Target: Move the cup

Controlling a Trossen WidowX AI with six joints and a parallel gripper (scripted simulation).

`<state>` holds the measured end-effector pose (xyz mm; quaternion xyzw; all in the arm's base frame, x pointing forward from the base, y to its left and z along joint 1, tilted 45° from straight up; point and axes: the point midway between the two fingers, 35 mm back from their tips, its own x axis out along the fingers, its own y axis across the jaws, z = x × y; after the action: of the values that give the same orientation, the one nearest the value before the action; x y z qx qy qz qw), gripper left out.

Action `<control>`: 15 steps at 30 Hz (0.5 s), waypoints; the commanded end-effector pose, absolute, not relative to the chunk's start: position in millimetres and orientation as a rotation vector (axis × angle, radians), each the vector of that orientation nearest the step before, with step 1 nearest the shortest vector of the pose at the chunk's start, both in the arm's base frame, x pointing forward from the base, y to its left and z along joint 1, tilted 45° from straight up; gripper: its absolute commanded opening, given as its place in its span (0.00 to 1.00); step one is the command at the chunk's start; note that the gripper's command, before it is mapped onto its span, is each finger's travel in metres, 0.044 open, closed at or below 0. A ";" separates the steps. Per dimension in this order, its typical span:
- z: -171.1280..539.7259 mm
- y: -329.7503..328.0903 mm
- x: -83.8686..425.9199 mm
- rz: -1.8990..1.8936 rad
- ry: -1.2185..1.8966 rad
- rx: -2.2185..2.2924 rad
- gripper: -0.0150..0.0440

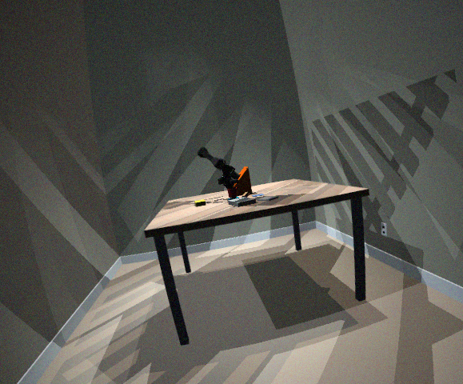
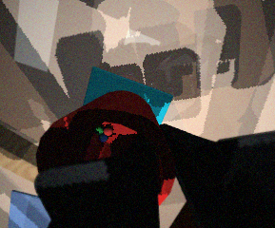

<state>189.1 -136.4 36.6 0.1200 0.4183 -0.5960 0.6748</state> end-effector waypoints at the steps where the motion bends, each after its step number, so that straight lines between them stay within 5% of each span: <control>1: 36.9 -136.4 189.1 -1.342 0.940 0.272 0.25; 3: 36.9 -136.4 189.1 -1.342 0.940 0.272 0.25; 8: 36.9 -136.4 189.1 -1.342 0.940 0.272 0.47; 15: 37.6 -135.6 189.3 -1.342 0.940 0.272 0.47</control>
<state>189.1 -136.1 36.8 0.1196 0.4188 -0.5958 0.6748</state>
